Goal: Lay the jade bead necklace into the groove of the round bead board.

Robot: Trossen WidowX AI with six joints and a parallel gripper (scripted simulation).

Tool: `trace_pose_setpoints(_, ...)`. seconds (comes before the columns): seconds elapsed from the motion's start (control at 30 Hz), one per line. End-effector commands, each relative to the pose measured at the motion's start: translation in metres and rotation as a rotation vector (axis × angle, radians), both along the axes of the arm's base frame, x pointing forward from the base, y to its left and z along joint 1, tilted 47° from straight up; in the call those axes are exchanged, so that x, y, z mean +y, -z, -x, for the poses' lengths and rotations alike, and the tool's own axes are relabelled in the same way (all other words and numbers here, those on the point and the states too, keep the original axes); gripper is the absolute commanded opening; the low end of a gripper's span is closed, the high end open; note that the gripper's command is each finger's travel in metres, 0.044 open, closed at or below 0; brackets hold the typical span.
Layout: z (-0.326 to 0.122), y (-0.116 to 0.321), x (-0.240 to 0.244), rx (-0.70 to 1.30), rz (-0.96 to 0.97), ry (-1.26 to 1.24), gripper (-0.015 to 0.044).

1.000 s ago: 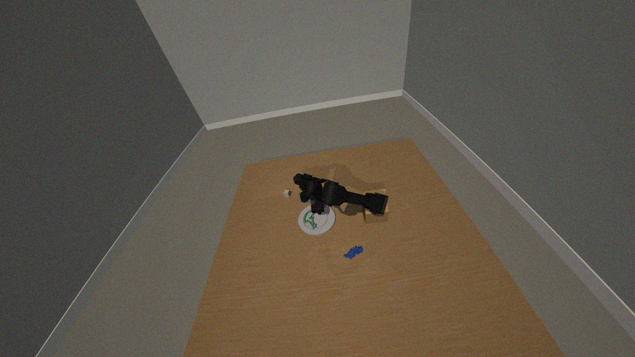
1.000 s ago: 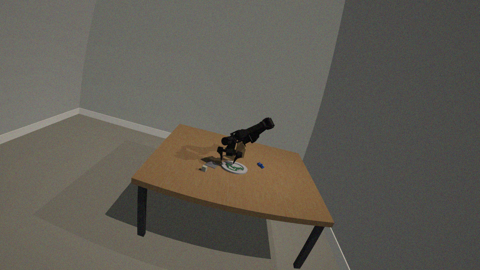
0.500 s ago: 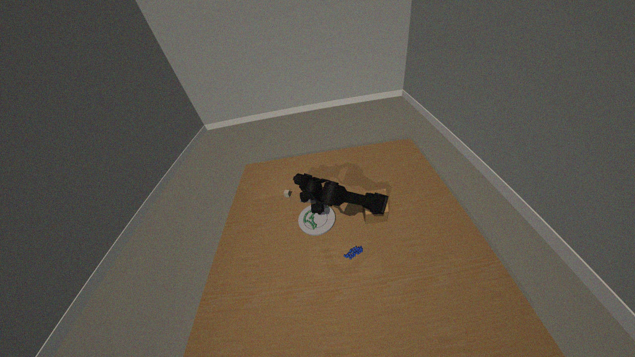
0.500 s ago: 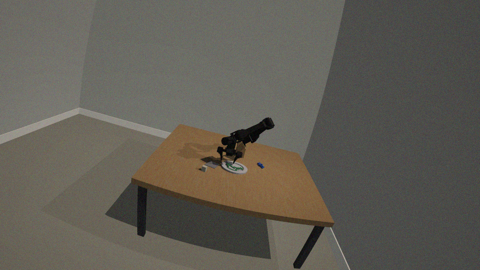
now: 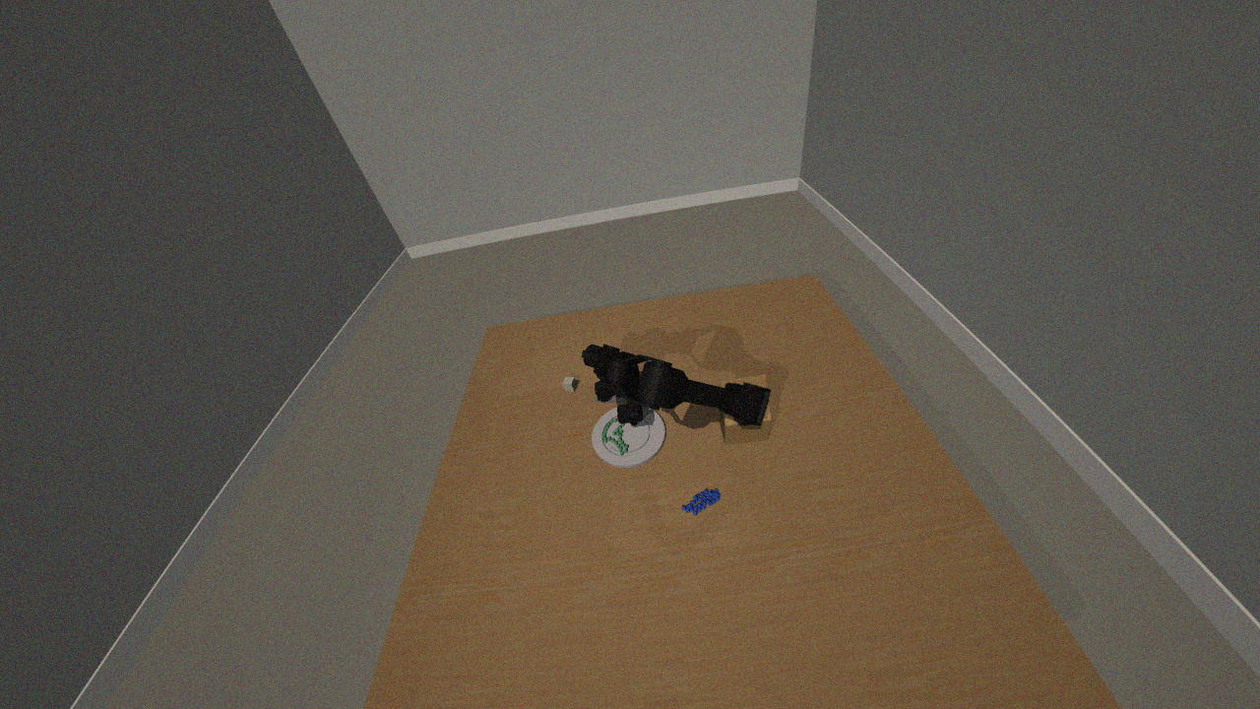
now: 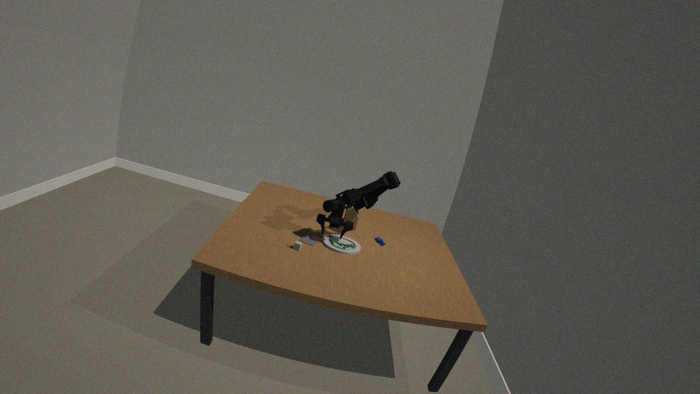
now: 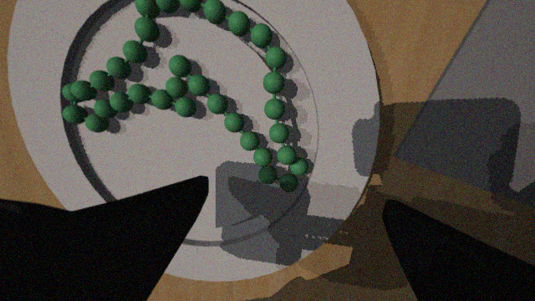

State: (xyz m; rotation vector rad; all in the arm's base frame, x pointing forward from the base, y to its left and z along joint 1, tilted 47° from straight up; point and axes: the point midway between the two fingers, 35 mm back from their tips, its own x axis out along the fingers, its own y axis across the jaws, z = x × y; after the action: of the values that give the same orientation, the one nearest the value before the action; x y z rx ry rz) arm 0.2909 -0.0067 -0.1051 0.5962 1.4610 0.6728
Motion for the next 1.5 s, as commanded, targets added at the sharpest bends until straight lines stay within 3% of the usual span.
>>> trace_pose_setpoints(0.0,0.000,-0.001,-0.001,-0.004,0.003,-0.003,0.0440)
trace_pose_setpoints(0.03,0.000,-0.001,-0.001,-0.004,0.003,-0.003,0.0440)
trace_pose_setpoints(0.43,-0.053,-0.035,-0.010,-0.066,0.002,-0.060,0.0125)
trace_pose_setpoints(1.47,-0.053,-0.007,0.020,-0.066,0.000,-0.060,0.0120)
